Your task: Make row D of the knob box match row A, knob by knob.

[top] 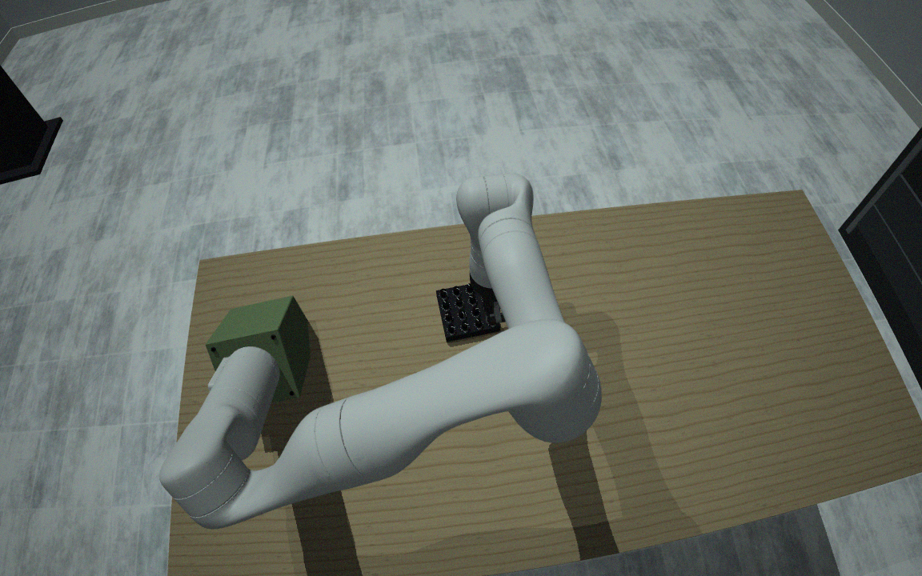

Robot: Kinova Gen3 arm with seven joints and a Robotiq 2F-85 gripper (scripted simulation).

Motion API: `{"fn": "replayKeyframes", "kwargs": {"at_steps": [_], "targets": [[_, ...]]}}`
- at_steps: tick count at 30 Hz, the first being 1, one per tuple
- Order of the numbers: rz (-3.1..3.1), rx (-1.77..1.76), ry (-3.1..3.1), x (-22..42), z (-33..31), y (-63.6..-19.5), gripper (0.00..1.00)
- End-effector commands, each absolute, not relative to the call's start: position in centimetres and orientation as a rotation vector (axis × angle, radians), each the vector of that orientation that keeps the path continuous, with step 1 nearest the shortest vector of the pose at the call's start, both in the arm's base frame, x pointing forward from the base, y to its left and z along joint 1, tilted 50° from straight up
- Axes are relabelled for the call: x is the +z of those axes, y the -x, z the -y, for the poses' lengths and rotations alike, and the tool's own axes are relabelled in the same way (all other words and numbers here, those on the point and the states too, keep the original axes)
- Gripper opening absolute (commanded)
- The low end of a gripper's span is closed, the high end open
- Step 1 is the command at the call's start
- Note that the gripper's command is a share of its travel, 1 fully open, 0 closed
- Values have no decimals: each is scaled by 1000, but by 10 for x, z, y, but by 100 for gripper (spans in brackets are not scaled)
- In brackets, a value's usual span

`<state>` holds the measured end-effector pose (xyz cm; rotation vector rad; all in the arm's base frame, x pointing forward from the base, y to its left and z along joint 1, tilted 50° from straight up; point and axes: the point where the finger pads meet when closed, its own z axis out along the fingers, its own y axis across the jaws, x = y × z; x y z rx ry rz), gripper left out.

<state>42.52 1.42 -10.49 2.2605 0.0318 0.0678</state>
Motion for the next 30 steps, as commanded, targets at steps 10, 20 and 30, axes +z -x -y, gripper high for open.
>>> {"fn": "replayKeyframes", "kwargs": {"at_steps": [10, 20, 30], "targets": [[-34, 82, -2264, -94, -29, -428, 19], [-34, 82, -2264, -94, -29, -428, 19], [-52, 73, -2263, -94, -29, -428, 19]]}}
